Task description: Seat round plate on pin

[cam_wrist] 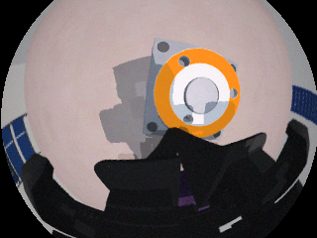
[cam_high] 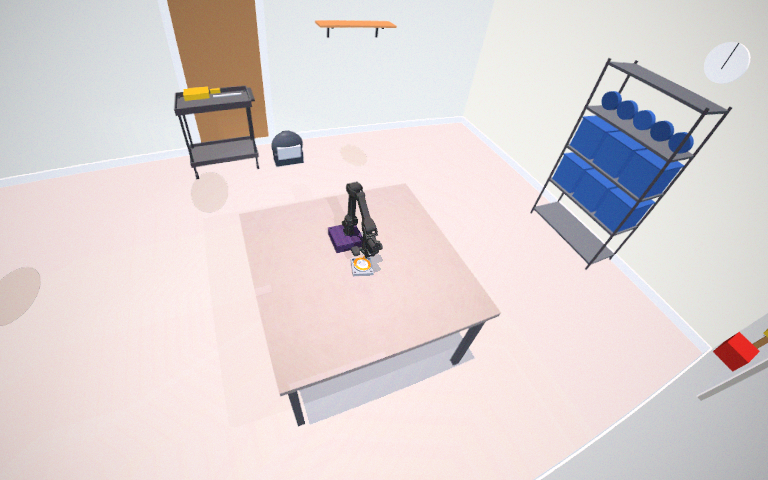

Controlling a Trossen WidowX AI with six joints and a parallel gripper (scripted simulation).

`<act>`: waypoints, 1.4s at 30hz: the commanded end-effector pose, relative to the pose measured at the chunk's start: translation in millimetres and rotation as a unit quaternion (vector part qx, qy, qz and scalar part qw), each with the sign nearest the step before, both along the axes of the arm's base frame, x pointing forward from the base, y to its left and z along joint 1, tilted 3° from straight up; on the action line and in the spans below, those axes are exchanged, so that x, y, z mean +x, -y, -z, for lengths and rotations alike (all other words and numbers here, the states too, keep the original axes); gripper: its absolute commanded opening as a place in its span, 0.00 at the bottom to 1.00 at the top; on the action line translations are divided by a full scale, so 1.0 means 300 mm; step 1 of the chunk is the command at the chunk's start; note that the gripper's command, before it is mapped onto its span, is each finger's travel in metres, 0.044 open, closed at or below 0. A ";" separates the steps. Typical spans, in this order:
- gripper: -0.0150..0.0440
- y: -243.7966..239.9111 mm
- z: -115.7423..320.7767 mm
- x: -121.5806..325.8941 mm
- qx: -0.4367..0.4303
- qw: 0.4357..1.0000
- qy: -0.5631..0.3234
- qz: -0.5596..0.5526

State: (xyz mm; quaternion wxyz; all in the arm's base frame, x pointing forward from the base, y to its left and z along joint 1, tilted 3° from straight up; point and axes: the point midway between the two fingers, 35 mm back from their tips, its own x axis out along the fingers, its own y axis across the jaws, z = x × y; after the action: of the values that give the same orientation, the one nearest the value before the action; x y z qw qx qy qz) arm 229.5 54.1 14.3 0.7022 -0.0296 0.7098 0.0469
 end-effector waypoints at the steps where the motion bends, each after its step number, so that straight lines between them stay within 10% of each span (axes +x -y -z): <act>1: 0.25 0.019 0.007 -0.019 -0.007 1.000 -0.008 0.000; 42: 0.25 0.036 -0.115 -0.026 -0.004 1.000 -0.007 0.002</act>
State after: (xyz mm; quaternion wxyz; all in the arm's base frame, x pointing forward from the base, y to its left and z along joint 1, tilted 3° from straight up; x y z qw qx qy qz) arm 221.1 43.2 49.1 0.6965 -0.0311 0.7156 0.0431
